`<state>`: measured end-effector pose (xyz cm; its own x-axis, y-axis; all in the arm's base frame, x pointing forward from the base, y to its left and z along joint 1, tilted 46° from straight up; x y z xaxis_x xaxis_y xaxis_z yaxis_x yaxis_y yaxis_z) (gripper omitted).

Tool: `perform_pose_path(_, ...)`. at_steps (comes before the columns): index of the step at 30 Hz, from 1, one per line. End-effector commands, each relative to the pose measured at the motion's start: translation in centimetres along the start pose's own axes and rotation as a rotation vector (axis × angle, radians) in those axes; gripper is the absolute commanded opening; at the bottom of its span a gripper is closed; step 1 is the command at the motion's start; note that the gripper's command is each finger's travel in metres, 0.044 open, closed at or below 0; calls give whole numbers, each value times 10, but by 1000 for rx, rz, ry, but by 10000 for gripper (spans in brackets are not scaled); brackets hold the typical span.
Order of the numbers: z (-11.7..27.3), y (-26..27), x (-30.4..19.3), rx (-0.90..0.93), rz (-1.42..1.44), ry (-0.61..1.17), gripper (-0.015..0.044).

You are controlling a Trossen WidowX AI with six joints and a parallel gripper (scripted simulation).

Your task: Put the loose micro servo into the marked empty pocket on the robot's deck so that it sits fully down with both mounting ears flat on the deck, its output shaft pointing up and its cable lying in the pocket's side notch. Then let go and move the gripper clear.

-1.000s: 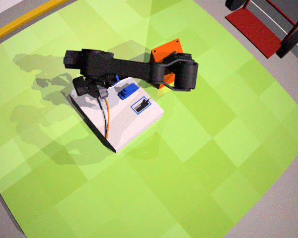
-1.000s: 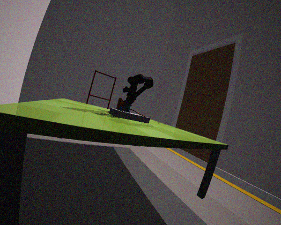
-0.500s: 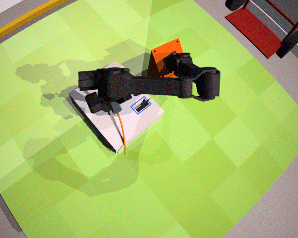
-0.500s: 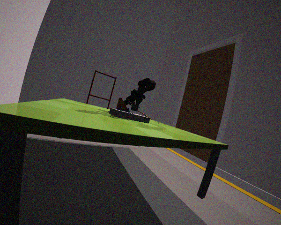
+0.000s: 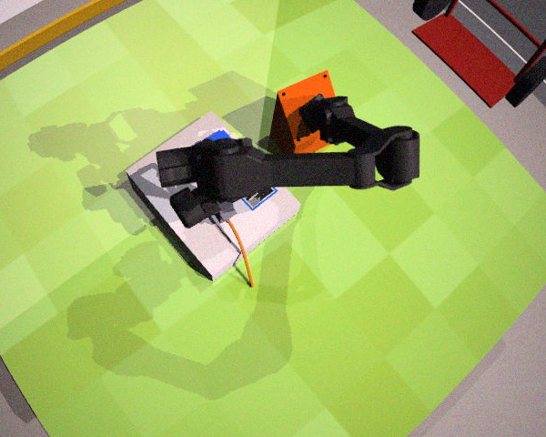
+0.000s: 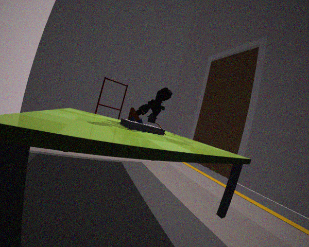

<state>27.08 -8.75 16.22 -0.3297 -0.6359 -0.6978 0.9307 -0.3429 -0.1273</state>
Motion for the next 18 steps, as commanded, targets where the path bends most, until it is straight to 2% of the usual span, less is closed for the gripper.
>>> perform_pose_path(1,1,-1,-1,2,106,3,0)
perform_pose_path(18,1,-1,-1,3,688,2,0)
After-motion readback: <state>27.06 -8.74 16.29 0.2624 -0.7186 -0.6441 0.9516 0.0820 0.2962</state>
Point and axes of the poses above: the point midway between the two fingers, 35 mm back from their tips, its own z axis back along the fingers, its own y axis across the jaws, x = y × z, the point moved 9 cm from there along z, back along the fingers, and after that the axes turned 14 degrees about -z, right-handed, at the moved point
